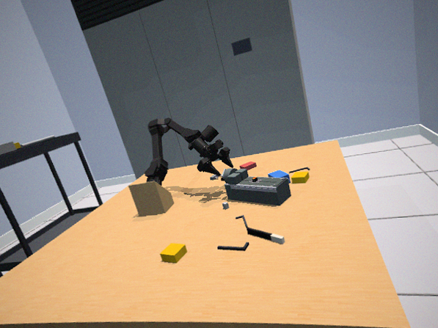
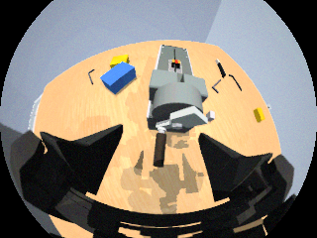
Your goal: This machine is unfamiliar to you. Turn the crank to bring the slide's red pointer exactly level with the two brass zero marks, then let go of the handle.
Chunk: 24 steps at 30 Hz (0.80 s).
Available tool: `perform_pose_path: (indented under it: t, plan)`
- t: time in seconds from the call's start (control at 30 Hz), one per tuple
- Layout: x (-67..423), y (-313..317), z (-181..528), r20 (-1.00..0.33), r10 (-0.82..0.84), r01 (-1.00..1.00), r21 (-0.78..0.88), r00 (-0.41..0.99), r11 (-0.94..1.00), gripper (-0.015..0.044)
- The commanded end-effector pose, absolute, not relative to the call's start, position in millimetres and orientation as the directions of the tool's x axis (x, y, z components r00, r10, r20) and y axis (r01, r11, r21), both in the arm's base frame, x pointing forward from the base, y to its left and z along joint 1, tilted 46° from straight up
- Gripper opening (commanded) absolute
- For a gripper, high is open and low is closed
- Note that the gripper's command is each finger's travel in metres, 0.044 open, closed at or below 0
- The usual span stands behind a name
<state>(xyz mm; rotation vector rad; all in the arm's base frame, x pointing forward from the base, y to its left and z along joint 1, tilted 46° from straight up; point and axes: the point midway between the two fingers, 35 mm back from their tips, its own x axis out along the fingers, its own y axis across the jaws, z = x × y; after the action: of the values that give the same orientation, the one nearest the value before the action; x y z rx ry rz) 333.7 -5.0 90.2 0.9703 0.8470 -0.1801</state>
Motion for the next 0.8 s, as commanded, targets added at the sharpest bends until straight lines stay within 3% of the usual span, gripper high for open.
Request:
perform_pose_path:
  t: [0.0,0.77]
  plan:
    - [332.7,-2.5,84.9,-0.707,0.220,0.497,0.651,0.672,0.574,0.0440]
    - [337.5,23.8,58.7,-0.708,0.221,0.497,0.650,0.671,0.574,0.0440]
